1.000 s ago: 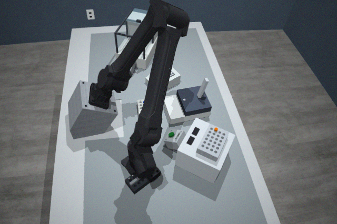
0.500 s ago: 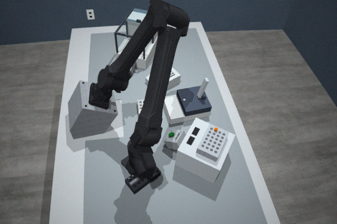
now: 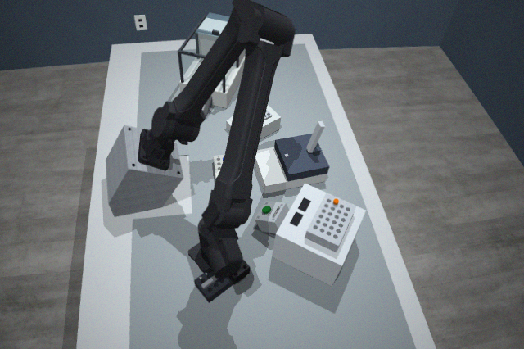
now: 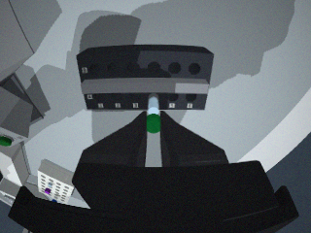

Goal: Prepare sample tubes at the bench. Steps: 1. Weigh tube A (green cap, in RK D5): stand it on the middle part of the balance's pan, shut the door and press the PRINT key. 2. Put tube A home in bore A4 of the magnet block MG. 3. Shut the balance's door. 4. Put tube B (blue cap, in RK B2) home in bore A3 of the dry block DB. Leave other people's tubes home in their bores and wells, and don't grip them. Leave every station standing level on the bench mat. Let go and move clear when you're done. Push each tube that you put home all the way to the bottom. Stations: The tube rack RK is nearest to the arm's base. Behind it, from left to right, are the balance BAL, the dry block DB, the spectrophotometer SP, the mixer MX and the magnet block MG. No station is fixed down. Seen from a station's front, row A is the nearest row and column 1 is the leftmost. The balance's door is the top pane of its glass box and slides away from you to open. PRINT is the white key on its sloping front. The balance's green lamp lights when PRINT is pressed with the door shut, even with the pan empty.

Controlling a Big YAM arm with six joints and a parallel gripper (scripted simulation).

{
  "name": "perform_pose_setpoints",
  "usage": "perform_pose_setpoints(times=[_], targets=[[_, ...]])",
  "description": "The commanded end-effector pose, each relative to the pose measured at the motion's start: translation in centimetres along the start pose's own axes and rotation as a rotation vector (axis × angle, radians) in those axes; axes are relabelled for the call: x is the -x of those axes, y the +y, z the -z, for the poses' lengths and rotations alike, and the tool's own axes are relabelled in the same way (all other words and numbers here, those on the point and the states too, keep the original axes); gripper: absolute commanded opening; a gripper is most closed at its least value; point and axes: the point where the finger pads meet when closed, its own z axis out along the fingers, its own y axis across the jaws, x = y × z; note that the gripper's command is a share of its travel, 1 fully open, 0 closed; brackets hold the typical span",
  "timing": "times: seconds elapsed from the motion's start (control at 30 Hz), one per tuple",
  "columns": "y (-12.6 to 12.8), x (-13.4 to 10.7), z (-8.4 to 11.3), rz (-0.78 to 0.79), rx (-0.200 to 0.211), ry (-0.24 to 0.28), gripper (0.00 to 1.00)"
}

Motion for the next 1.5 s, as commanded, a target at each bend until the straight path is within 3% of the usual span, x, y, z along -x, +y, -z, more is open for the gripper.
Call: perform_pose_setpoints(times=[0.0,0.23,0.27,0.4,1.47], targets=[[-0.33,0.95,0.42,0.001,-0.008,-0.019,0.09],[-1.13,1.05,0.37,-0.024,-0.012,-0.024,0.09],[-0.34,0.94,0.42,0.001,-0.008,-0.019,0.09],[-1.11,0.96,0.36,-0.025,-0.012,-0.023,0.09],[-0.37,0.92,0.42,0.001,-0.008,-0.019,0.09]])
